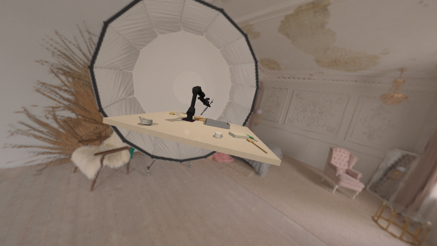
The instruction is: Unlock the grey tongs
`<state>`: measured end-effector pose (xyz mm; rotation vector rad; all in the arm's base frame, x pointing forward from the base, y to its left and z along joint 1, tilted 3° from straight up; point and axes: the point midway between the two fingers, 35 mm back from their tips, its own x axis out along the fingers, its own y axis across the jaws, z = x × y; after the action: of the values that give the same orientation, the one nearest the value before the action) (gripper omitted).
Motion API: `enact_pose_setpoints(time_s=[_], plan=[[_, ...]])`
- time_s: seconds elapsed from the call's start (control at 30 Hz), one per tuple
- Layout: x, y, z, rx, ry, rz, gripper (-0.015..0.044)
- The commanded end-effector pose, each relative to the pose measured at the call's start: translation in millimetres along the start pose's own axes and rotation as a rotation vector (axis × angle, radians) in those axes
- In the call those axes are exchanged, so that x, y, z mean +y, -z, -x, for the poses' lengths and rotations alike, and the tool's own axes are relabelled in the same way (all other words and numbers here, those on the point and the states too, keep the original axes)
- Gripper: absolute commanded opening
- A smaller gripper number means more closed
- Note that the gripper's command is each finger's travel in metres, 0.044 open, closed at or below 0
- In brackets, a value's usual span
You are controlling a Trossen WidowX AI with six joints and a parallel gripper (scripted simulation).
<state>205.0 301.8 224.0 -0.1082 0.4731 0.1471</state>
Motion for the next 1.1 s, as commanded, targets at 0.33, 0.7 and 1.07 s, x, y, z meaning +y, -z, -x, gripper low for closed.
enact_pose_setpoints(time_s=[0.33,0.7,1.07], plan=[[6.1,4.9,-22.8,0.276,-0.019,0.045,-0.0150],[3.8,12.0,-32.7,0.503,-0.026,0.045,-0.0150],[-2.2,18.0,-35.5,0.739,-0.030,0.011,-0.0150]])
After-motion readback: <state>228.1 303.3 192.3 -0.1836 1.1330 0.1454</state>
